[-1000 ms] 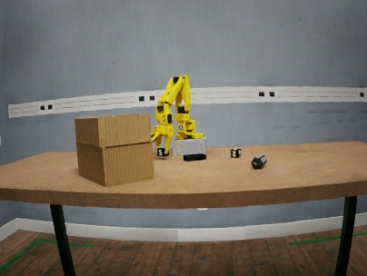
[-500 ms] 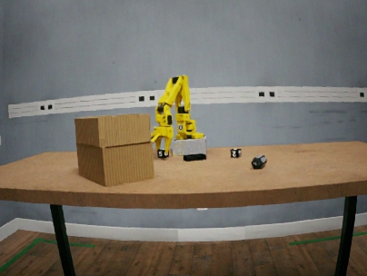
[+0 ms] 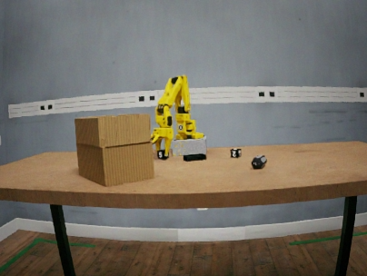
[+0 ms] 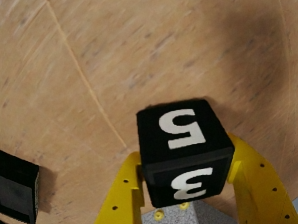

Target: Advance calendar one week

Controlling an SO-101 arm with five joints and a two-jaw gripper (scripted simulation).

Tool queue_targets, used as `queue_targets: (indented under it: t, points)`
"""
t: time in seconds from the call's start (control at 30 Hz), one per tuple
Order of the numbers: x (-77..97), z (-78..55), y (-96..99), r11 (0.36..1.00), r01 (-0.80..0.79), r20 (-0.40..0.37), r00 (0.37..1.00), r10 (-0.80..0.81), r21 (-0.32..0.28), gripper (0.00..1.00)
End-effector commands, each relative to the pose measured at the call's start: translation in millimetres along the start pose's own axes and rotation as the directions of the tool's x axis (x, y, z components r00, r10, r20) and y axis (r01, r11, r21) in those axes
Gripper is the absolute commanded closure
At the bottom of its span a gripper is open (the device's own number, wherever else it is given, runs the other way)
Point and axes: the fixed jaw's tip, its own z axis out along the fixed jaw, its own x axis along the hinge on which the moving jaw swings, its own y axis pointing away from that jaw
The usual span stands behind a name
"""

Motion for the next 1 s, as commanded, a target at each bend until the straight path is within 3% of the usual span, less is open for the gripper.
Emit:
queue_targets:
  t: [0.0, 0.3, 0.63, 0.97]
  points:
    - [3.9, 3.6, 2.2, 1.0, 0.006, -0.015, 1.0, -0.006, -0.003, 1.0]
    - [4.0, 4.4, 2.2, 1.0, 0.006, -0.015, 1.0, -0.006, -0.003, 1.0]
    - [4.0, 4.4, 2.2, 1.0, 0.006, -0.015, 1.0, -0.006, -0.003, 0.84]
    - [4.0, 4.4, 2.2, 1.0, 0.006, -0.015, 1.0, -0.006, -0.003, 0.82]
